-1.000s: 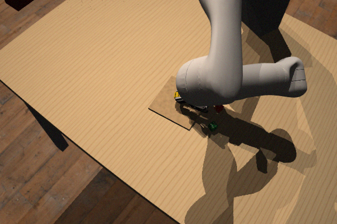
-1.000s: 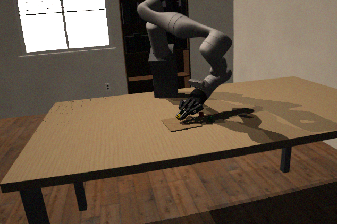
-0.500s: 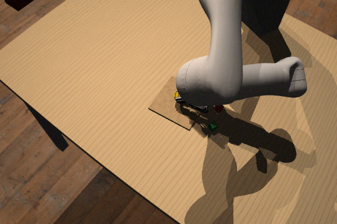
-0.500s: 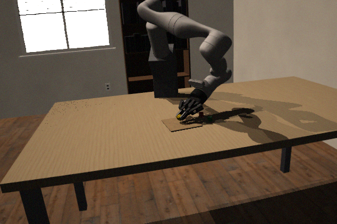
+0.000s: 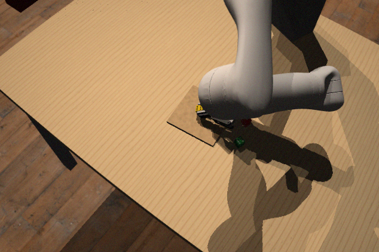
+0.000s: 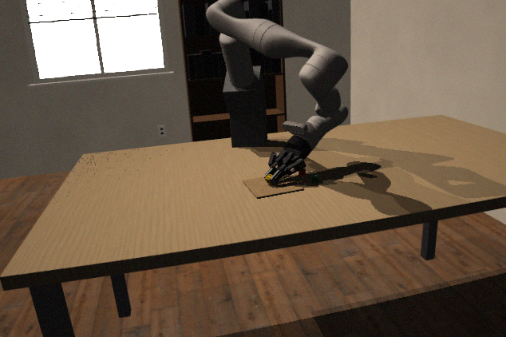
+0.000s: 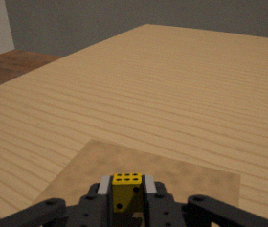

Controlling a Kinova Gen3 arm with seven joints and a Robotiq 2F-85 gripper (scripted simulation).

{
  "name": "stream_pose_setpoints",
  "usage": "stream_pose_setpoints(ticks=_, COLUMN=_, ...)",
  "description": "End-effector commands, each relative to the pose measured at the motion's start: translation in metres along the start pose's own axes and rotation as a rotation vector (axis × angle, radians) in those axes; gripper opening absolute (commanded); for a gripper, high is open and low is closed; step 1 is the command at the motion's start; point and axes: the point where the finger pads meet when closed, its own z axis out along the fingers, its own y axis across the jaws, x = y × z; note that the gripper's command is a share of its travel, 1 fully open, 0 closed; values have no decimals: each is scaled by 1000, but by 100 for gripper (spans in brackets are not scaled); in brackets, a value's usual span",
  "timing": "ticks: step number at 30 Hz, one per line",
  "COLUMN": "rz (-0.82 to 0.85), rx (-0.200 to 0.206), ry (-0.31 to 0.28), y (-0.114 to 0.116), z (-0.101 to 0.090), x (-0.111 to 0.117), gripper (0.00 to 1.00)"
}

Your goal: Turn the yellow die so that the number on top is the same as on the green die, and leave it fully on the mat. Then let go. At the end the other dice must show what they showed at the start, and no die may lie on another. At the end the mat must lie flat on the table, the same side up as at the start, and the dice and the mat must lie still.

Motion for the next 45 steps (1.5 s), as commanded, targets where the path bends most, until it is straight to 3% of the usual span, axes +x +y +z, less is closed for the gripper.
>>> stream_pose_setpoints(ticks=1, rz=0, rx=0, ry=1, y=0, z=0, x=-1, gripper=15)
stream_pose_setpoints(ticks=43, rz=0, rx=0, ry=1, y=0, z=1, x=-2, gripper=15)
stream_pose_setpoints(ticks=45, rz=0, rx=0, ry=1, y=0, z=1, x=-2, gripper=19)
